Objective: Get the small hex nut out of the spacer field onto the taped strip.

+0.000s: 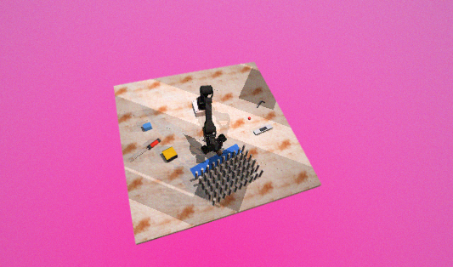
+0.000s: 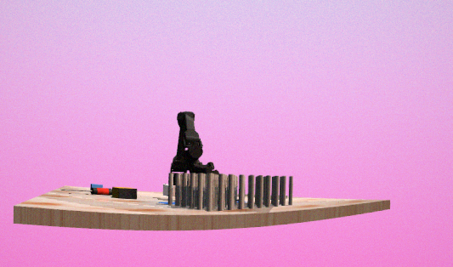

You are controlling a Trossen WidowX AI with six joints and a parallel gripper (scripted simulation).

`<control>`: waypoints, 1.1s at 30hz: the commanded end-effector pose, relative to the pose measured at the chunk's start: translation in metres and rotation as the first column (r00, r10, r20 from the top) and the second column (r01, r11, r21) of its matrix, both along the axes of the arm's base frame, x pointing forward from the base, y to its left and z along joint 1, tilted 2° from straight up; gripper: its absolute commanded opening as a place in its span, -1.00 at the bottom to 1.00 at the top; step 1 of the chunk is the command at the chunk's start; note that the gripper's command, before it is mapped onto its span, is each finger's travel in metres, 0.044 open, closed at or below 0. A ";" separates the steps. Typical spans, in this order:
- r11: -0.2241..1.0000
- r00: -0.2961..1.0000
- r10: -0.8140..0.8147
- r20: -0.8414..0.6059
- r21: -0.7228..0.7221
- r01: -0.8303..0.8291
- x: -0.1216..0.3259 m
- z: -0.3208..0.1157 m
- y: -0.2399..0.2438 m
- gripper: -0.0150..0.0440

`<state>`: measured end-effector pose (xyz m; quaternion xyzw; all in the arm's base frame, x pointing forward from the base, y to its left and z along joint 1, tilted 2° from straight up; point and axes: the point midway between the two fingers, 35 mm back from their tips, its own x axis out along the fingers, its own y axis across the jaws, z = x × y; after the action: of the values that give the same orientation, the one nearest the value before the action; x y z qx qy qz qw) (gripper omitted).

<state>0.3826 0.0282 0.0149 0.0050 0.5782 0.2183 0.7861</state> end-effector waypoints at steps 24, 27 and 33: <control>1.000 1.000 0.004 0.002 -0.002 -0.004 -0.015 -0.001 -0.005 -0.49; 1.000 1.000 0.004 0.002 -0.002 -0.004 -0.016 -0.001 -0.005 -0.49; 1.000 1.000 0.004 0.001 -0.002 -0.004 -0.020 -0.001 -0.006 -0.49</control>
<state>0.3650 0.0218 0.0129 0.0030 0.5792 0.2174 0.7857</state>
